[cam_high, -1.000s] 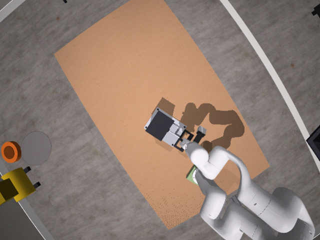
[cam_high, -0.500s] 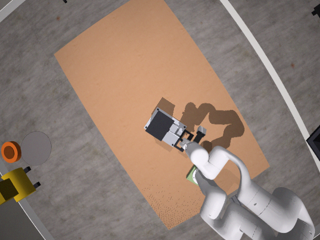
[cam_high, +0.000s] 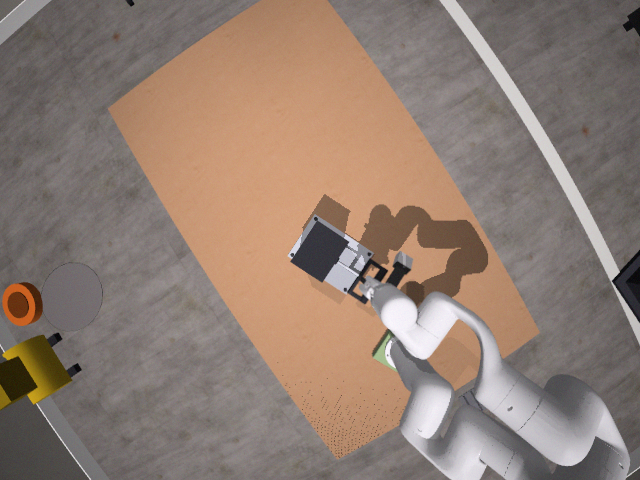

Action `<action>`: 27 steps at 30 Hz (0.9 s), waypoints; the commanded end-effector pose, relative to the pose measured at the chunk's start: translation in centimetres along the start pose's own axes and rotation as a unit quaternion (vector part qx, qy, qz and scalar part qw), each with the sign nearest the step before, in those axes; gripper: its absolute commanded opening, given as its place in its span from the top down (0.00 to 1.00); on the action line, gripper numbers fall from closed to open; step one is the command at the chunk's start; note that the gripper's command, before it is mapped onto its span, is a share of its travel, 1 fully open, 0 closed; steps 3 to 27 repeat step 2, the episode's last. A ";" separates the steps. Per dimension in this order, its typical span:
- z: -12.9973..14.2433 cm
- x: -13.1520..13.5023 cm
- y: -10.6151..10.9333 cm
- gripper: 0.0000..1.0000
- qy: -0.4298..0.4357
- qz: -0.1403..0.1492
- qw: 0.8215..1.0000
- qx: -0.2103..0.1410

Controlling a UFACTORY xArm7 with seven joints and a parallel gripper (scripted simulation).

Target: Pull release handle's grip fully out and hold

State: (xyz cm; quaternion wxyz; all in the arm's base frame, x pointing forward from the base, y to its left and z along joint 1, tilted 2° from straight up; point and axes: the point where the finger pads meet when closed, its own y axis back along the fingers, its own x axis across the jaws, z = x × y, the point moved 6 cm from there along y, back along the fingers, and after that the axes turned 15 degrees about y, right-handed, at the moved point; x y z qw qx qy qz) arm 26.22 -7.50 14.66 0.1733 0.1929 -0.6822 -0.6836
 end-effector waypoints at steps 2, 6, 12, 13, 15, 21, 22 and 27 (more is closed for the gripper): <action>0.0 0.0 0.0 1.00 0.000 0.001 1.000 0.000; 0.0 0.0 0.0 1.00 0.000 0.001 1.000 0.000; 0.0 0.0 0.0 1.00 0.000 0.001 1.000 0.000; 0.0 0.0 0.0 1.00 0.000 0.001 1.000 0.000; 0.0 0.0 0.0 1.00 0.000 0.001 1.000 0.000; 0.0 0.0 0.0 1.00 0.000 0.001 1.000 0.000; 0.0 0.0 0.0 1.00 0.000 0.001 1.000 0.000; 0.0 0.0 0.0 1.00 0.000 0.001 1.000 0.000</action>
